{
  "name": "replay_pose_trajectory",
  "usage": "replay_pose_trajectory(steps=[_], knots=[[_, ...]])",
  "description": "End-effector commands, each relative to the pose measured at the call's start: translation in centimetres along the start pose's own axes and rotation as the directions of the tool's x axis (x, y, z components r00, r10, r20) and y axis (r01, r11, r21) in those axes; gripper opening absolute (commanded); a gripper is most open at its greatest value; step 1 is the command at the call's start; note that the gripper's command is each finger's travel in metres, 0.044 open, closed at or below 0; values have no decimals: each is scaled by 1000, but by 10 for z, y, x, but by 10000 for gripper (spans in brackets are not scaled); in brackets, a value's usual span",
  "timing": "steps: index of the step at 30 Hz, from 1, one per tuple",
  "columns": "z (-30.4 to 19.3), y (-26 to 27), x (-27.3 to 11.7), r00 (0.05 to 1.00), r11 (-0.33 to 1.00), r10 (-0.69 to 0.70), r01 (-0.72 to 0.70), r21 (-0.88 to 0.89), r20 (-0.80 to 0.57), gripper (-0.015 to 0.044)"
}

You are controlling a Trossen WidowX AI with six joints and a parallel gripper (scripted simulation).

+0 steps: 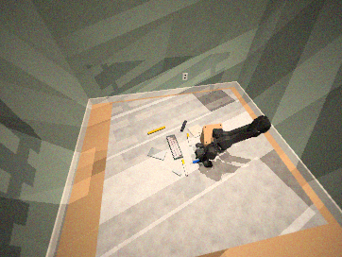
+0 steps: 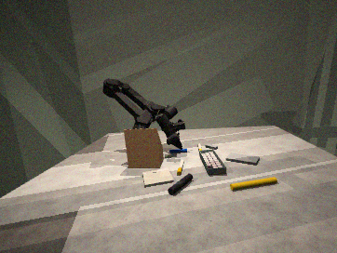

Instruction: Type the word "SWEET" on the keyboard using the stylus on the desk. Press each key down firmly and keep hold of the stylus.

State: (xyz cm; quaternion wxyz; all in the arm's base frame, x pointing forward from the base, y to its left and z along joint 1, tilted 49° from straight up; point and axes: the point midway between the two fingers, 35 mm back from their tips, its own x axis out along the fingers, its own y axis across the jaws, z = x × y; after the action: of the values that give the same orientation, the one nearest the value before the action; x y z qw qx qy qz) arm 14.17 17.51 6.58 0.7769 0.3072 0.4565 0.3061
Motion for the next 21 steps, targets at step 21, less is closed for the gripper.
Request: replay_pose_trajectory(steps=[21], knots=[[-8,0,13,1000,1000,0,0,1,-2,45]])
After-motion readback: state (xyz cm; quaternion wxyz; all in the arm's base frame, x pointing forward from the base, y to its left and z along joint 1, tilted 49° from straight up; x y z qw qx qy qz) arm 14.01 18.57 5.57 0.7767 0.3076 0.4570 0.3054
